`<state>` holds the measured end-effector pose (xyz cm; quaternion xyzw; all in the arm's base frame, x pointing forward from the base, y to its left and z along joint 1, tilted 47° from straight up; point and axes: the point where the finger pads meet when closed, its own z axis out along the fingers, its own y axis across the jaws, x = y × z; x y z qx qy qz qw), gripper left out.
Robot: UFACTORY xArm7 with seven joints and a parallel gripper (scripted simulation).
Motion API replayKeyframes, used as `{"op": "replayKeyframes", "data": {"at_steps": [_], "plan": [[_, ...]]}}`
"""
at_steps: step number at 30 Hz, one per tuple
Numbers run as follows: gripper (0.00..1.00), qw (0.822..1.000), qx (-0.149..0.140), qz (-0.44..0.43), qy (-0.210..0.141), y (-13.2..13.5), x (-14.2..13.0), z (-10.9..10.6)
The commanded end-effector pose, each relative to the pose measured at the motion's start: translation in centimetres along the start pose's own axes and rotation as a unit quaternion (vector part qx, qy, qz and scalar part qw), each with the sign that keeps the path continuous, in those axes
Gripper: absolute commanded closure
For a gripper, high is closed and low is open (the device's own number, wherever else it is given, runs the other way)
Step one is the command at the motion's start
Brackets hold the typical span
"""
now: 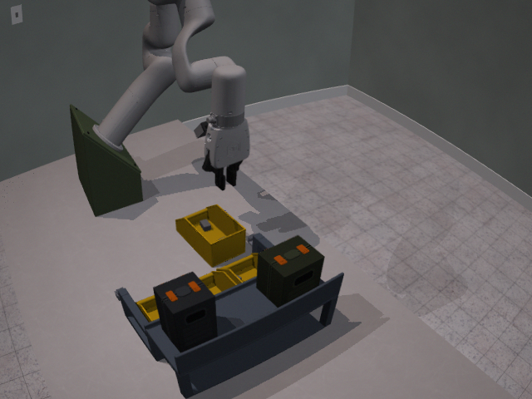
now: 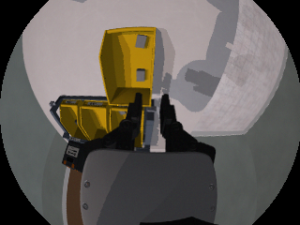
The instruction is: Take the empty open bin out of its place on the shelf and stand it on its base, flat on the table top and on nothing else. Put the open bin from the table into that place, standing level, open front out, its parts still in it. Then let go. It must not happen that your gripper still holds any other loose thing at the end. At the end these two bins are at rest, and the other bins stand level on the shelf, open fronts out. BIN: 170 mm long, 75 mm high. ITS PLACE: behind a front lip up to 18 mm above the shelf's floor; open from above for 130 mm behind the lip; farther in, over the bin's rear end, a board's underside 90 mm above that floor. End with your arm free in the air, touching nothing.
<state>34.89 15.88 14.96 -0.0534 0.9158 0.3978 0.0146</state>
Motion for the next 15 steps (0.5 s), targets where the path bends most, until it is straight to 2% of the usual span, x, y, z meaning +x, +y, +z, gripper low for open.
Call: {"op": "replayKeyframes", "data": {"at_steps": [1, 15], "plan": [[0.74, 1.0, 0.0, 0.0, -0.002, 0.0, -0.1, 0.0], [0.74, 1.0, 0.0, 0.0, -0.002, 0.0, -0.1, 1.8]]}}
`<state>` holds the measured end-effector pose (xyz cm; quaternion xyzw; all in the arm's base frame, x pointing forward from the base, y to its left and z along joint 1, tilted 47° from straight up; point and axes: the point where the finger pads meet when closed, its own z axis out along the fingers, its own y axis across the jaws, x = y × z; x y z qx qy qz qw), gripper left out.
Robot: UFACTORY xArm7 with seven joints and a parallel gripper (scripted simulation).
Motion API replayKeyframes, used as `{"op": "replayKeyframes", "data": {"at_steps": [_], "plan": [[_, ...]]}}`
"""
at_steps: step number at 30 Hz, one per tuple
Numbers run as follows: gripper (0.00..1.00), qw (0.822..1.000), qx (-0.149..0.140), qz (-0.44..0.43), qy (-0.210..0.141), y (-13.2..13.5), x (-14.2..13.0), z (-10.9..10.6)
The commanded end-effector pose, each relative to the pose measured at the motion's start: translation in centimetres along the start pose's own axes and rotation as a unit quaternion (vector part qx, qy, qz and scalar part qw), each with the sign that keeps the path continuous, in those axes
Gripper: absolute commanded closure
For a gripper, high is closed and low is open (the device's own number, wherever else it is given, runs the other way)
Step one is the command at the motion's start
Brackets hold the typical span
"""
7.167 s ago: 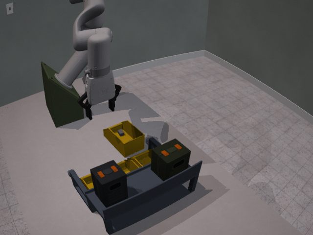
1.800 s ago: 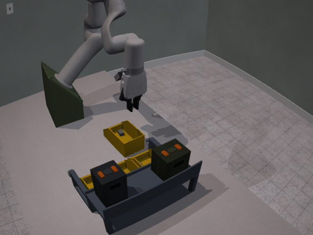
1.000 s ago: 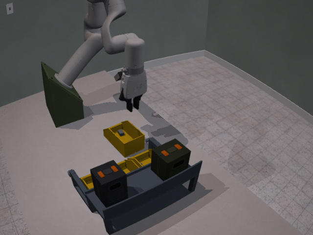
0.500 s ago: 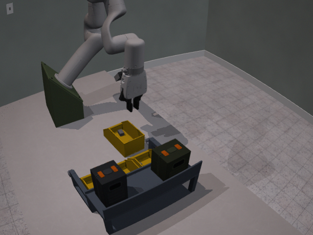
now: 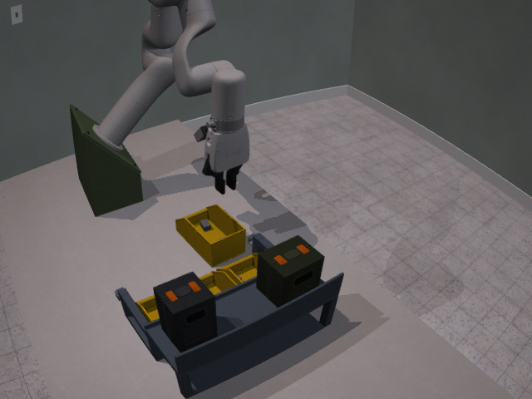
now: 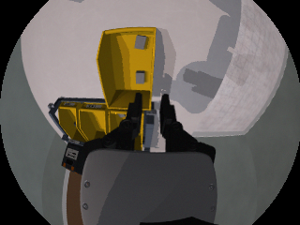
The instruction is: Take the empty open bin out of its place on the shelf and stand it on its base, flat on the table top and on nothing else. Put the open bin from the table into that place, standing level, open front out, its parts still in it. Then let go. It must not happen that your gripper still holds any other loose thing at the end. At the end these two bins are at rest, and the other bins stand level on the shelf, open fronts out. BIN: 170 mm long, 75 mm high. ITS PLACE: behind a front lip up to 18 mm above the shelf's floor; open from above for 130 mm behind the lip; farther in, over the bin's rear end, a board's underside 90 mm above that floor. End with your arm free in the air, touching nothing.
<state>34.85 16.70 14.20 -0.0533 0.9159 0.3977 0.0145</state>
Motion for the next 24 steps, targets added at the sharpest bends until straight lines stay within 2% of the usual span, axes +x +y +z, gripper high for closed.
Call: {"op": "replayKeyframes", "data": {"at_steps": [1, 24], "plan": [[0.74, 1.0, 0.0, 0.0, -0.002, 0.0, -0.2, 0.9], [0.74, 1.0, 0.0, 0.0, -0.002, 0.0, -0.2, 4.6]]}}
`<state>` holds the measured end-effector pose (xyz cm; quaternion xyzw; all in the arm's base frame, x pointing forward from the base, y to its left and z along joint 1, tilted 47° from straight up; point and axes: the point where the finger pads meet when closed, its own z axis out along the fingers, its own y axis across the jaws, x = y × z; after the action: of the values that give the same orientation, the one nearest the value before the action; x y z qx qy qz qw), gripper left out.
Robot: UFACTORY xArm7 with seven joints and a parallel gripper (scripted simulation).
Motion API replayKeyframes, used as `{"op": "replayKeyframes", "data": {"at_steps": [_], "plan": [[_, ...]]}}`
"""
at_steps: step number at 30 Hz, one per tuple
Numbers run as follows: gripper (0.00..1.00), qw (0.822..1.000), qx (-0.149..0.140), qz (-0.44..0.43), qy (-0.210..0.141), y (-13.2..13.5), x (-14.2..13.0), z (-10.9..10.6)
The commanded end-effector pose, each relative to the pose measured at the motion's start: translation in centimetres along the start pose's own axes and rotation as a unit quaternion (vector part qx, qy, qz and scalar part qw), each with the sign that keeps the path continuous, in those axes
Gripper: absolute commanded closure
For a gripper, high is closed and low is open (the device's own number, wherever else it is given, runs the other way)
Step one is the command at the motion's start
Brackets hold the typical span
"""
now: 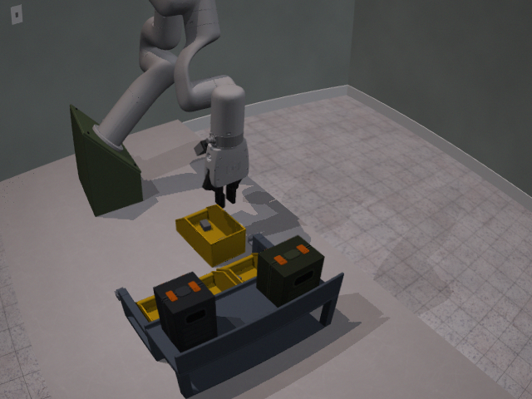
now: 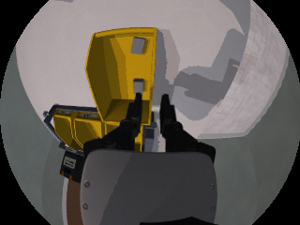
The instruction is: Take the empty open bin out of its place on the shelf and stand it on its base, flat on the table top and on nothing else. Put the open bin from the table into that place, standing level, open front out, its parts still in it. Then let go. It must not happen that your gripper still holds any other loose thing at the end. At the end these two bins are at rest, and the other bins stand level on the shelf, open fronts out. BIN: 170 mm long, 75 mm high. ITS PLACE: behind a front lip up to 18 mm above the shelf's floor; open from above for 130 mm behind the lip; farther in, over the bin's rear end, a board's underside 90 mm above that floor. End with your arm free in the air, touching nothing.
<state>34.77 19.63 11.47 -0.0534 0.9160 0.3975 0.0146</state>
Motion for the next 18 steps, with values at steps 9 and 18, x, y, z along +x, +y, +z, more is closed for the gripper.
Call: {"op": "replayKeyframes", "data": {"at_steps": [9, 18], "plan": [[0.74, 1.0, 0.0, 0.0, -0.002, -0.03, -0.21, 1.41], [0.74, 1.0, 0.0, 0.0, -0.002, -0.03, -0.21, 1.57]]}}
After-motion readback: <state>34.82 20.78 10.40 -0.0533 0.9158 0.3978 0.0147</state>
